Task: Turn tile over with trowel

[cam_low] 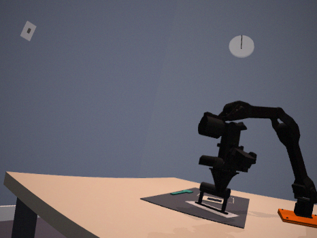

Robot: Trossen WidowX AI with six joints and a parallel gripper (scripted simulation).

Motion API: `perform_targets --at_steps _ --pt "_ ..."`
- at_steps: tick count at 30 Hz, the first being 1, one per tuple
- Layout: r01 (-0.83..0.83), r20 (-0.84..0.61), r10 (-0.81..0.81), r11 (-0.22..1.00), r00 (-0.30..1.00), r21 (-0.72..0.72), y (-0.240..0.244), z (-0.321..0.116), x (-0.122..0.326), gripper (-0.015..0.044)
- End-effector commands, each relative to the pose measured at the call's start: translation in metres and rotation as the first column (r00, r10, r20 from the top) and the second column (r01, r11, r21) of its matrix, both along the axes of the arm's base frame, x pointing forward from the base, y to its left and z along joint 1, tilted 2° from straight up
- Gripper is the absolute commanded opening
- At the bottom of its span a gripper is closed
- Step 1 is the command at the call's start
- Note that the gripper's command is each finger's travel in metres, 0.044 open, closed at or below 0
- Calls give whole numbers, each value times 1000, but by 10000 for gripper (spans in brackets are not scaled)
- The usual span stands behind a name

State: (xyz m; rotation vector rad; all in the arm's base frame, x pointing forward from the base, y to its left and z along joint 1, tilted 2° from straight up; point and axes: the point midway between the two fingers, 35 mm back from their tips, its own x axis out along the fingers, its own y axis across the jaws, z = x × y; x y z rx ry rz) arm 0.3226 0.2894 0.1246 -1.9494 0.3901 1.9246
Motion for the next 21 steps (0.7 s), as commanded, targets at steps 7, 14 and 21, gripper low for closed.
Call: perform_targets --at_steps 7,14,21 --pt "189 -12 -189 982 982 4 -7 1 3 270" --pt "419 -27 -418 908 908 5 -16 3 8 270" --pt "624 -43 -624 781 781 3 -25 5 12 270"
